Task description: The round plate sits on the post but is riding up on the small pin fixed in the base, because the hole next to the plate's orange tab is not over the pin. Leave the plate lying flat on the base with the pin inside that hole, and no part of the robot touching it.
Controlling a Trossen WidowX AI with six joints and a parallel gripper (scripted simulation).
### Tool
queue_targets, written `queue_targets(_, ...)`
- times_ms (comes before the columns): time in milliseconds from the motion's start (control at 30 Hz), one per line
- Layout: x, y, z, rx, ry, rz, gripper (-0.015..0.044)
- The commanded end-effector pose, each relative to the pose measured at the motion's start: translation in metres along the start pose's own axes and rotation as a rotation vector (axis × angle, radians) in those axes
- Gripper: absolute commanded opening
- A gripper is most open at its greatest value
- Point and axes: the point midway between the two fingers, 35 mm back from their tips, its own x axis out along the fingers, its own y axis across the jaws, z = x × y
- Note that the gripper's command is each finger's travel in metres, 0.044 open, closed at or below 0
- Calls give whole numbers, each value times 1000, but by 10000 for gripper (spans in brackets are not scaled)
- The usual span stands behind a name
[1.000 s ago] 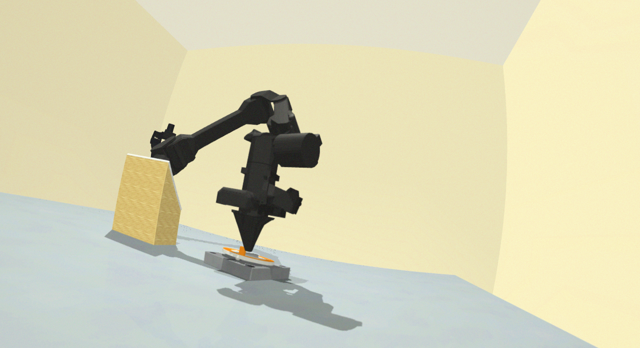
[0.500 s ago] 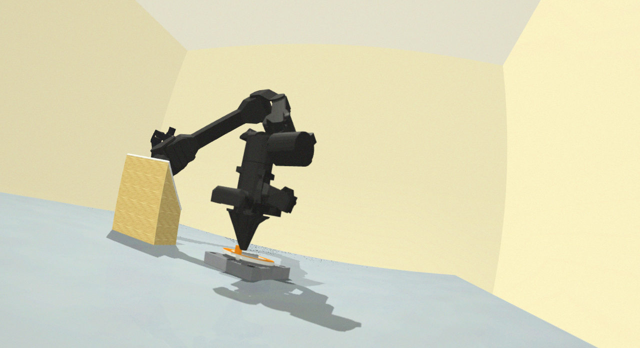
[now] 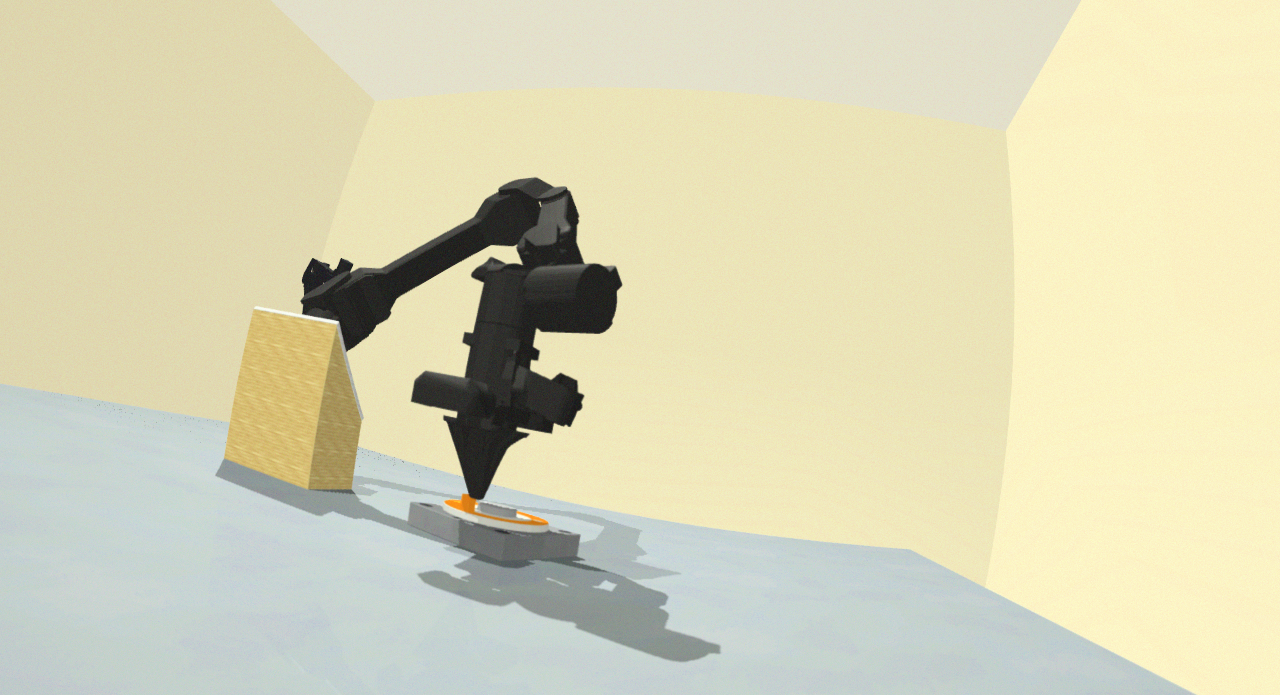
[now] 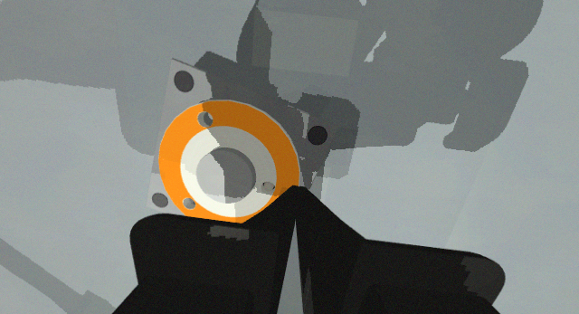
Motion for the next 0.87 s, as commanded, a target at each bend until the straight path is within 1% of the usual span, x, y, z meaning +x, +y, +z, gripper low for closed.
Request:
queue_targets(0,-6,-1,-2,-1,6,-5,0)
queue_targets(233,-41,0,-4,-1,6,-6,0)
queue_targets(300,-42,0,-3,-1,6,-6,0)
queue_targets(333,-34,0,-2,7,-2,-1,0)
queue_targets(833,-34,0,-2,7,-2,-1,0)
